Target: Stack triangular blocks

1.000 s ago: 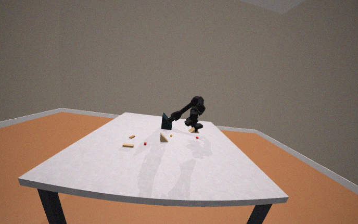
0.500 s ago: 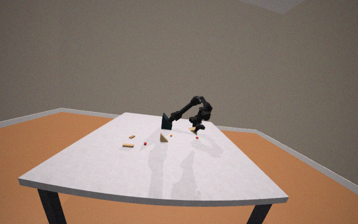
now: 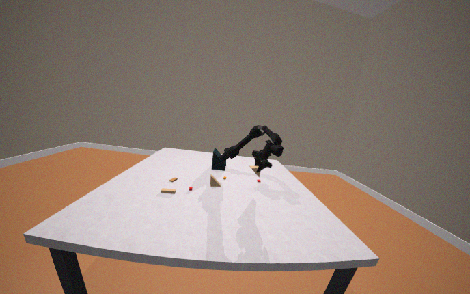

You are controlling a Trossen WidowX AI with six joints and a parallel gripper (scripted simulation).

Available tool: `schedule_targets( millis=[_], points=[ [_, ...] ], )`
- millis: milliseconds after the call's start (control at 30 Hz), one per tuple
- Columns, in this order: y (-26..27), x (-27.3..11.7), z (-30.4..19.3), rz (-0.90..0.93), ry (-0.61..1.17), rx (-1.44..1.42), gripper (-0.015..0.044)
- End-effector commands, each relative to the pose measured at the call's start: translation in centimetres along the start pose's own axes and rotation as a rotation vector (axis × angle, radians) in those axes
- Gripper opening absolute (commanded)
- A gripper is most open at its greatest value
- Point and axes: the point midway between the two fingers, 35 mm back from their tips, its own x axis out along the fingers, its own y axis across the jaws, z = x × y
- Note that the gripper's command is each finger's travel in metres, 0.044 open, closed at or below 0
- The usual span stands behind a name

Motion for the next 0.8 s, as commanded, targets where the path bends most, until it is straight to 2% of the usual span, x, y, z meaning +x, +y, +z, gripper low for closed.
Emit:
schedule_targets(
  millis=[0,767],
  points=[
    [0.4,0.3,1.3,0.003,-0.015,0.002,0.0],
    [1.0,1.8,11.9,-0.01,-0.04,-0.006,0.0]
  ],
)
